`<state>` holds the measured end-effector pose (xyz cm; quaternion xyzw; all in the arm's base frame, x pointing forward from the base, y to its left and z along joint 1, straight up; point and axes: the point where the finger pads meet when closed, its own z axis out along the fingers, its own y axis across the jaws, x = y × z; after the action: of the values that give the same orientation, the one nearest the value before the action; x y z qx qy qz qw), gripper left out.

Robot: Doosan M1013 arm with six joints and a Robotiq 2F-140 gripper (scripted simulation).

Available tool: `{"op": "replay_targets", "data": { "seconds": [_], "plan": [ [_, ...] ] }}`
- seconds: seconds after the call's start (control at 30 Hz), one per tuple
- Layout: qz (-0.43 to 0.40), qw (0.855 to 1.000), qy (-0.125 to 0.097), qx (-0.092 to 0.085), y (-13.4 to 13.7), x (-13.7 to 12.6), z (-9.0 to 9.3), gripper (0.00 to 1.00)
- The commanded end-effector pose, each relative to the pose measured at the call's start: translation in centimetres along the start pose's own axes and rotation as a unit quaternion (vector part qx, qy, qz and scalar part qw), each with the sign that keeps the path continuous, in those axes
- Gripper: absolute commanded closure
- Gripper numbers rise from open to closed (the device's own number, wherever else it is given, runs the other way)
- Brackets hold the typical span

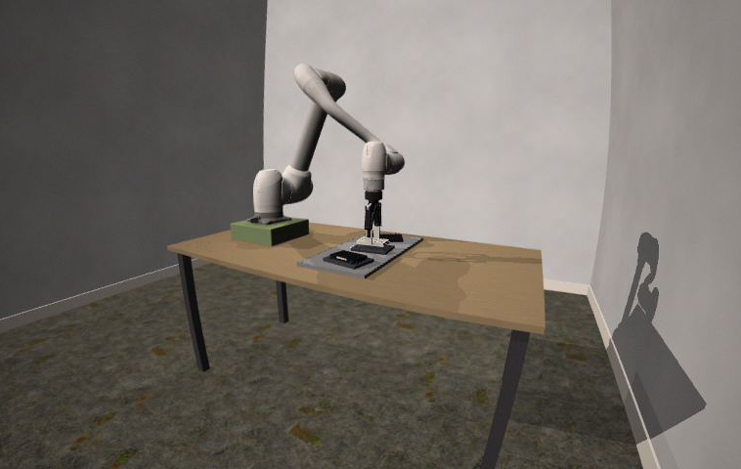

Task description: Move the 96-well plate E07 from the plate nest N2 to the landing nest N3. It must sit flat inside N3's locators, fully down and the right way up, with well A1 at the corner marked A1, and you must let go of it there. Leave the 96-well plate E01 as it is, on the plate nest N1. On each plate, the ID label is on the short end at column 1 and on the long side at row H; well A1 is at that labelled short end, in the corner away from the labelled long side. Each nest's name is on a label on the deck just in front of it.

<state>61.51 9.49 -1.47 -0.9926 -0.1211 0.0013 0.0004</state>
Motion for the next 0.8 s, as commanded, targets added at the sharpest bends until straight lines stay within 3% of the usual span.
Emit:
{"op": "replay_targets", "data": {
  "seconds": [0.0, 0.77],
  "plan": [
    [0.0, 1.0, 0.0, 0.0, 0.0, 0.0, 0.0, 1.0],
    [0.0, 1.0, 0.0, 0.0, -0.01, 0.0, 0.31, 1.0]
  ]
}}
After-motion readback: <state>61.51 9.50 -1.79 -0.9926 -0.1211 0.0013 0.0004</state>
